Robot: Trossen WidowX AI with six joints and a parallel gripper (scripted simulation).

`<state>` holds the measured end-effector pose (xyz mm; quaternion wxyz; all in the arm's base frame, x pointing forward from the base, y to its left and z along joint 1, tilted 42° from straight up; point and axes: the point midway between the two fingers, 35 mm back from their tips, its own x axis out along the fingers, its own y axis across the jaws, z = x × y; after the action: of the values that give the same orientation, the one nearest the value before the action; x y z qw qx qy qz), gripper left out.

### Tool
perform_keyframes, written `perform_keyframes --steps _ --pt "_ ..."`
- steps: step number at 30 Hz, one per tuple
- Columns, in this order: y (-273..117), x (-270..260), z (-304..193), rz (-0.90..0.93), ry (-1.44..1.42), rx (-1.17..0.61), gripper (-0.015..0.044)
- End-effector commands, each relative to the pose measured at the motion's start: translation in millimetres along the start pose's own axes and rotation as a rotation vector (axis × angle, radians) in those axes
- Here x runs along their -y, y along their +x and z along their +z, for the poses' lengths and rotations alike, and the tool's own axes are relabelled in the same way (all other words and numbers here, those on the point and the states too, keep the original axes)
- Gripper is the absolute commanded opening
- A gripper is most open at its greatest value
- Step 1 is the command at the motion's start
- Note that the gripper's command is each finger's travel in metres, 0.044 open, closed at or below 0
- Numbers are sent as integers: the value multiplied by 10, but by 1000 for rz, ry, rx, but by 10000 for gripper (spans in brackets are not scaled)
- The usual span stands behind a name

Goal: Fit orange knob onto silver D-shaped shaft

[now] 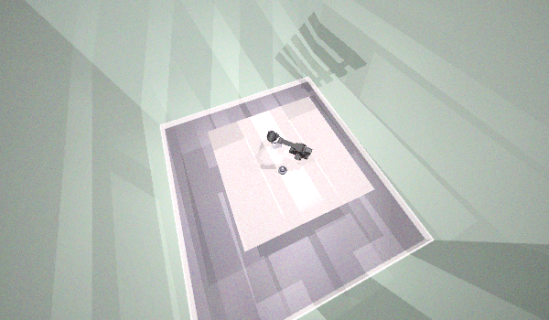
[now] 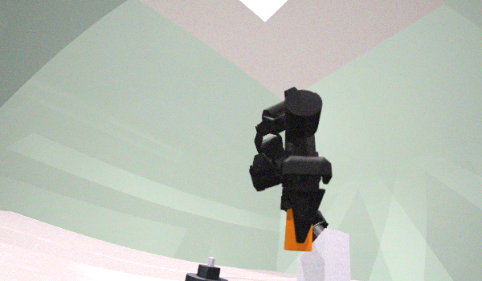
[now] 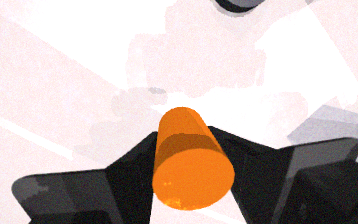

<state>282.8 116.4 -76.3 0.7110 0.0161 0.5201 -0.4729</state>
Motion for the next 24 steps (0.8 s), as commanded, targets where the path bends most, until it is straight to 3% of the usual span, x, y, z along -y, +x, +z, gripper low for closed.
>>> perform_keyframes --steps 1,13,24 --pt "-136 -15 -3 8 3 -2 0" --pt "-497 -2 -1 5 4 -1 0" --pt "-442 70 253 13 1 -7 0"
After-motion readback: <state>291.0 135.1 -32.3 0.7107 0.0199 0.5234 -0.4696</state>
